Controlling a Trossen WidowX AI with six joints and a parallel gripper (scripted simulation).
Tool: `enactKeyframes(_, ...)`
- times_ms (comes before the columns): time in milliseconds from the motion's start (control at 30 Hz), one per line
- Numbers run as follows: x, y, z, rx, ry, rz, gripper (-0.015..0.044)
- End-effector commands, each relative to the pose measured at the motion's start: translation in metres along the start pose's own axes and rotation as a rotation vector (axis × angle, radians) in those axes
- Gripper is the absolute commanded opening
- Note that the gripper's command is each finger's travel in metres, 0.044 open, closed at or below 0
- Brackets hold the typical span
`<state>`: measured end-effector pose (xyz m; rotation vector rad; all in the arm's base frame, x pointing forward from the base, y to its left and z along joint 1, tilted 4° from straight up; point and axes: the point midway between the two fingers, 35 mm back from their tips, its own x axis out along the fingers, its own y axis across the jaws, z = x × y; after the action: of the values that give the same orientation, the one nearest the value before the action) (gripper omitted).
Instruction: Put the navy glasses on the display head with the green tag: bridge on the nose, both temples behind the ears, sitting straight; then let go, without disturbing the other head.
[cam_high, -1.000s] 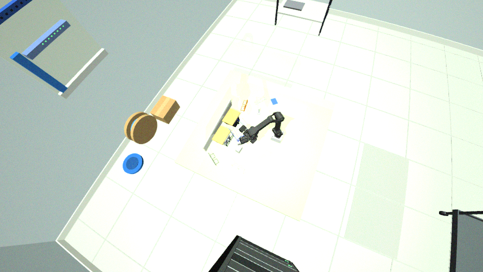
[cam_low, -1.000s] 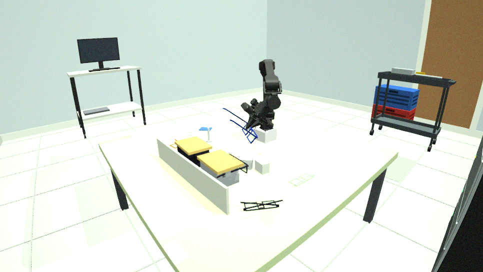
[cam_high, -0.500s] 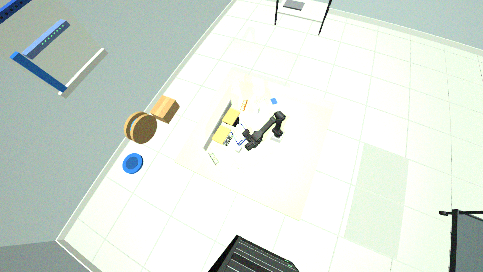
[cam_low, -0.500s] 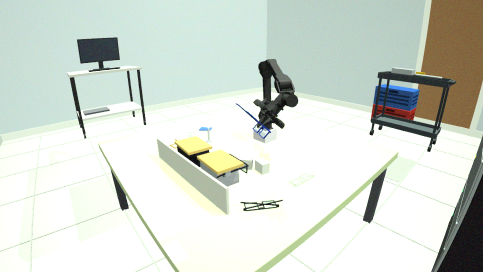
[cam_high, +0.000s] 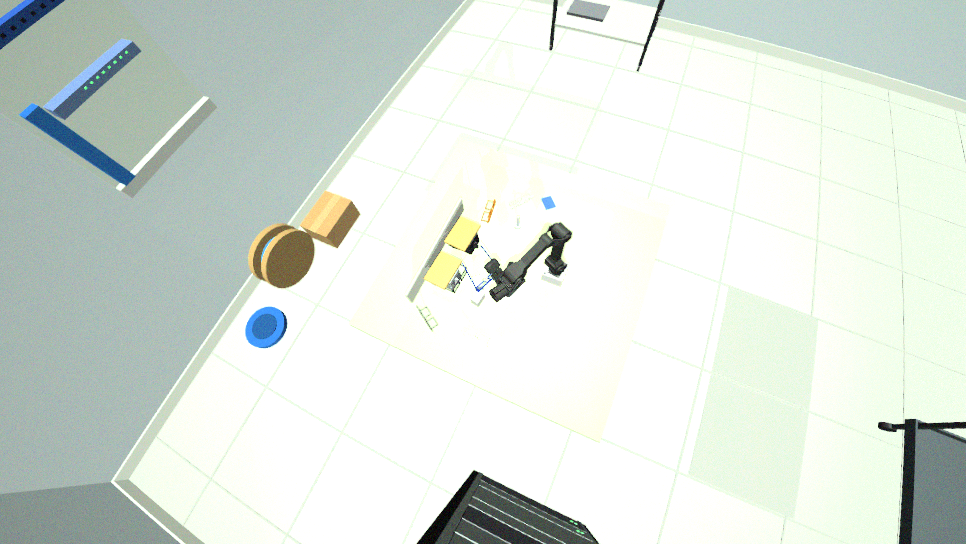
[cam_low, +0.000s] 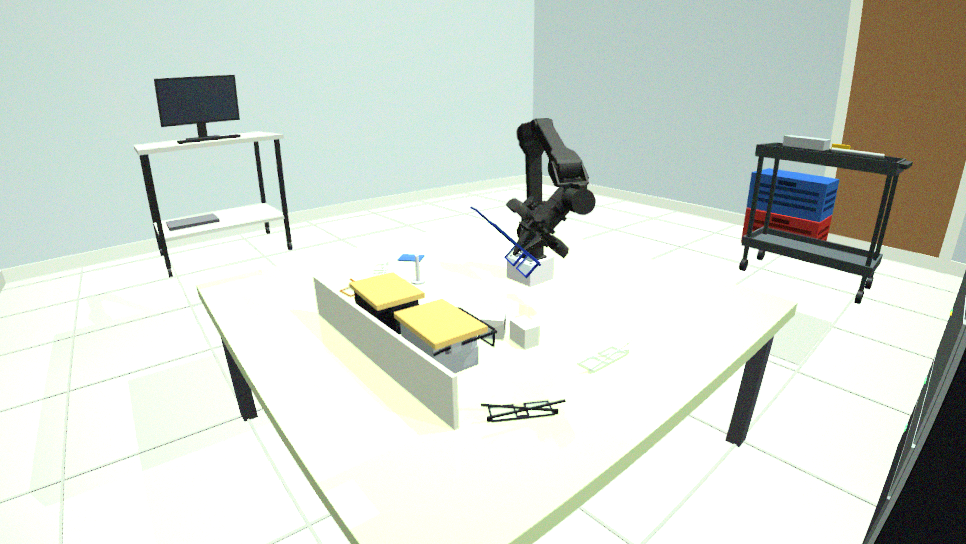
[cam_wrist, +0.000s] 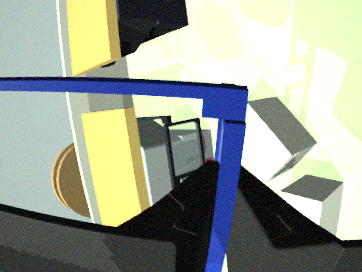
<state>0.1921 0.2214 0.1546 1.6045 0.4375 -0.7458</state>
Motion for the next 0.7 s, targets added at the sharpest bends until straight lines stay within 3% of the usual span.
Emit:
enactKeyframes(0,0.0,0.0,0.0,-0.003,0.0,-0.002,0.0)
enactKeyframes(367,0.002,0.0,0.001,-0.008,-0.006,-0.008,0.0)
enactKeyframes(667,0.025,0.009,0.022,-0.081,-0.081,-0.108,0.0)
